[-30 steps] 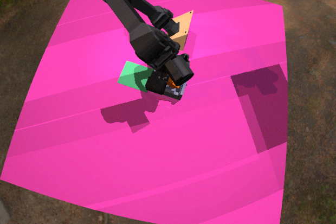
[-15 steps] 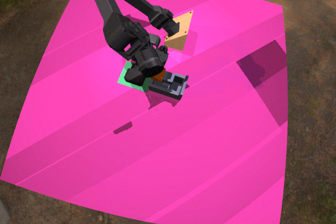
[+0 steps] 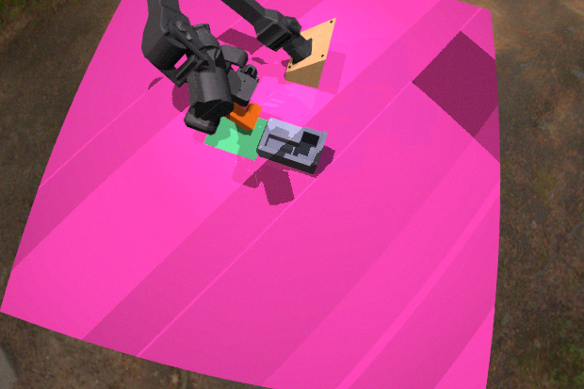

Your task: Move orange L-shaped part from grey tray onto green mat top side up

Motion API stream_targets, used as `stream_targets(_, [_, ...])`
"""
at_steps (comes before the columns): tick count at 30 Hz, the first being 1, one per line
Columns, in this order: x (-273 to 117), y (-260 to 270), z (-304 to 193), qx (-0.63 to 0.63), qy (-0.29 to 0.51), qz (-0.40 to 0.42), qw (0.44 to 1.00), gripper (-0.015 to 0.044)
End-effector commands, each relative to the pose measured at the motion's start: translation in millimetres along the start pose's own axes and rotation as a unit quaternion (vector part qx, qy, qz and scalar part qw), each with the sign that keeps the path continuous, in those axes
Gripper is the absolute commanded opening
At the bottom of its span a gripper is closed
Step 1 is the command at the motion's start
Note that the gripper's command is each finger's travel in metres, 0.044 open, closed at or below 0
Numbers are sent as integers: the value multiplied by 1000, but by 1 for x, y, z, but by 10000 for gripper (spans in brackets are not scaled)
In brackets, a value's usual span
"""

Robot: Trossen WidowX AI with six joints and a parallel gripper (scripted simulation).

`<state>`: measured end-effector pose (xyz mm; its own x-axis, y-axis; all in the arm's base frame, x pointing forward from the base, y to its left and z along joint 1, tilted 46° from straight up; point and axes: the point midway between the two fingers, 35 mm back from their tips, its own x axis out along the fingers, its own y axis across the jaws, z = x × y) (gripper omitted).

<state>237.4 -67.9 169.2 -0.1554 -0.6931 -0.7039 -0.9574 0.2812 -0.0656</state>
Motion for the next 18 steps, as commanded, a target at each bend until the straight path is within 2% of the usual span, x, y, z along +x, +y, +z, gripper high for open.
stream_targets(1, [-1,1,-11,-2,2,-3,1000,0])
stream_targets(18, [20,1,-11,-2,2,-2,1000,0])
